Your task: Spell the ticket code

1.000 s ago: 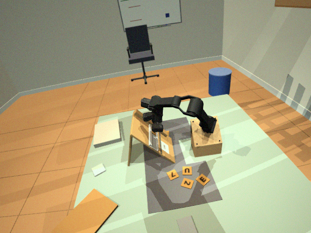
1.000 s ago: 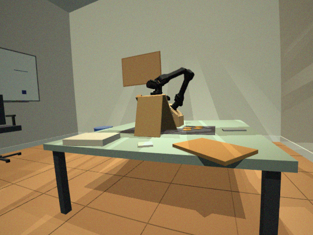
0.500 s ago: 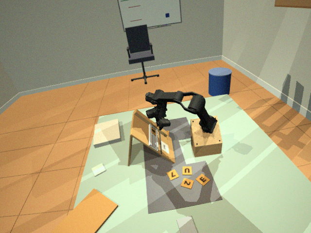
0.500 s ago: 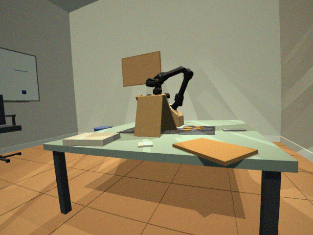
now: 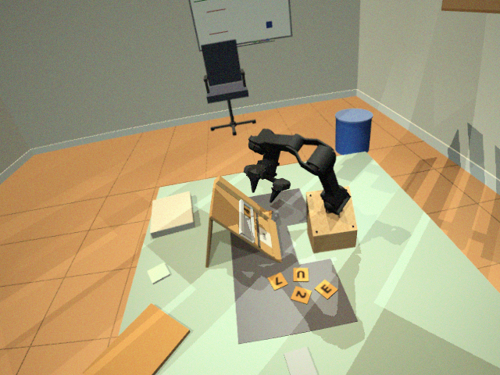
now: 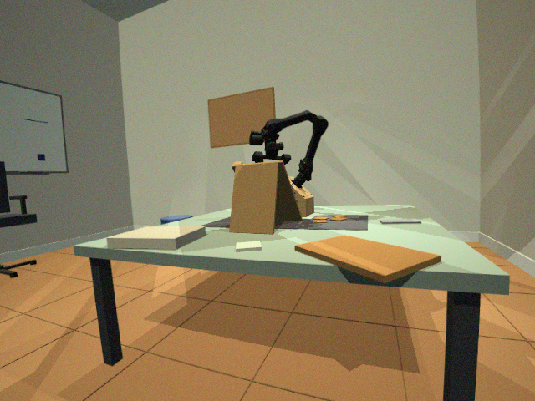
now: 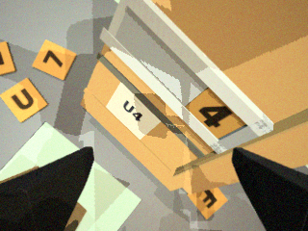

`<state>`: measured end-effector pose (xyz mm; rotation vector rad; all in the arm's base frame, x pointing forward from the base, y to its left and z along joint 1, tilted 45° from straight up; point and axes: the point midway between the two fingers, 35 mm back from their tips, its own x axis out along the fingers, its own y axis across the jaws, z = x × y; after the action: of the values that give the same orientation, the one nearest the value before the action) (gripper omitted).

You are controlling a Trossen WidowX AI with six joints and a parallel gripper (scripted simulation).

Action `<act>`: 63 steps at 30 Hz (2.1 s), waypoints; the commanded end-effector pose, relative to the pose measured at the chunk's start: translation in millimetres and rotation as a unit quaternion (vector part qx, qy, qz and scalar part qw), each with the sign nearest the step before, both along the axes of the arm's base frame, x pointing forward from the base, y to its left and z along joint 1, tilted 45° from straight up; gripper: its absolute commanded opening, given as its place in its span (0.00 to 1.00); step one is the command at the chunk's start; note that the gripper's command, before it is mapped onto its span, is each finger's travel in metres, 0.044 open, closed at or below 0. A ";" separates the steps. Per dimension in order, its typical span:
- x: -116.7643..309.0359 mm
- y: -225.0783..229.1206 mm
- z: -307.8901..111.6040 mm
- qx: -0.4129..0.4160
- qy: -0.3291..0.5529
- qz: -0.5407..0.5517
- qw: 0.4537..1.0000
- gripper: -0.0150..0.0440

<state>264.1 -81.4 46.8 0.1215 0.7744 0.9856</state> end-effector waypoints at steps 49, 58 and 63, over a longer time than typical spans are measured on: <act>-29.9 78.6 30.1 -0.083 -0.258 0.236 0.933 0.83; -46.2 164.7 16.8 -0.119 -0.170 0.300 0.931 0.83; -60.5 200.8 13.8 -0.134 -0.148 0.310 0.930 0.83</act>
<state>228.3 63.5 67.2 -0.5086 0.5564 1.4234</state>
